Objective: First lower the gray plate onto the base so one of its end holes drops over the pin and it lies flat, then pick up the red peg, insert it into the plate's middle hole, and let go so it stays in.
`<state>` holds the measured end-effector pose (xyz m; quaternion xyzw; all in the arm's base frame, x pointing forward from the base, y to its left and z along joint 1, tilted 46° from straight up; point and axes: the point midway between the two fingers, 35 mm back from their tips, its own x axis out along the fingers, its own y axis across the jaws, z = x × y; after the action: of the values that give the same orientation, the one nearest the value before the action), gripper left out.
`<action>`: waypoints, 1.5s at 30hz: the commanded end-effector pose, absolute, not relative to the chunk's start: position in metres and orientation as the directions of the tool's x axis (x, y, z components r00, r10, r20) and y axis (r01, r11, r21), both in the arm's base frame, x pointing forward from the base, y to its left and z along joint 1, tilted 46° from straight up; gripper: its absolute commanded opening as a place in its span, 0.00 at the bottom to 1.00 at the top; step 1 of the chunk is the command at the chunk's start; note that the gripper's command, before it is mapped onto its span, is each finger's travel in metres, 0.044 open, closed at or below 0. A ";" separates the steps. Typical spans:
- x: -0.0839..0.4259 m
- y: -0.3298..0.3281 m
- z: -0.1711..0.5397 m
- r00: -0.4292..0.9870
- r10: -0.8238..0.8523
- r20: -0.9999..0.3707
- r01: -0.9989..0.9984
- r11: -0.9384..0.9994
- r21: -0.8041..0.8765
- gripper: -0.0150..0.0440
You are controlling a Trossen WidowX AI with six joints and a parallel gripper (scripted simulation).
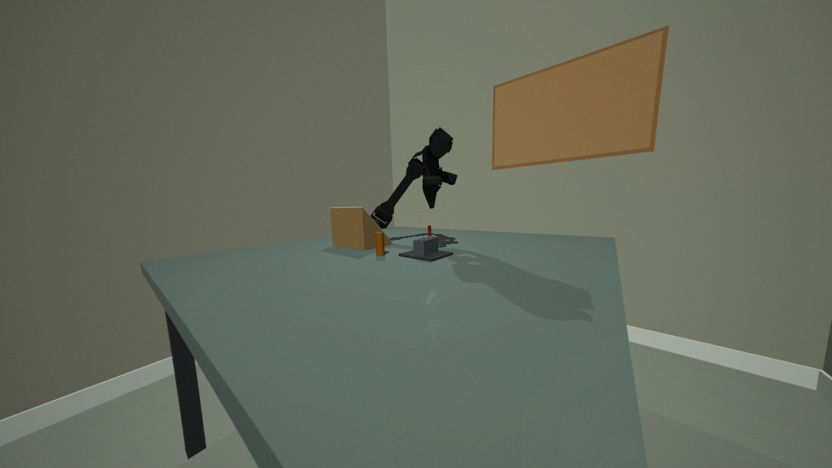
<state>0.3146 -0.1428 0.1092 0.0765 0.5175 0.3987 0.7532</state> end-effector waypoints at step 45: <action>0.238 -0.016 0.152 0.118 0.706 -0.698 0.927 0.173 0.332 1.00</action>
<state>0.2366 -0.0201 0.1559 0.6252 0.6491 -0.1363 0.4114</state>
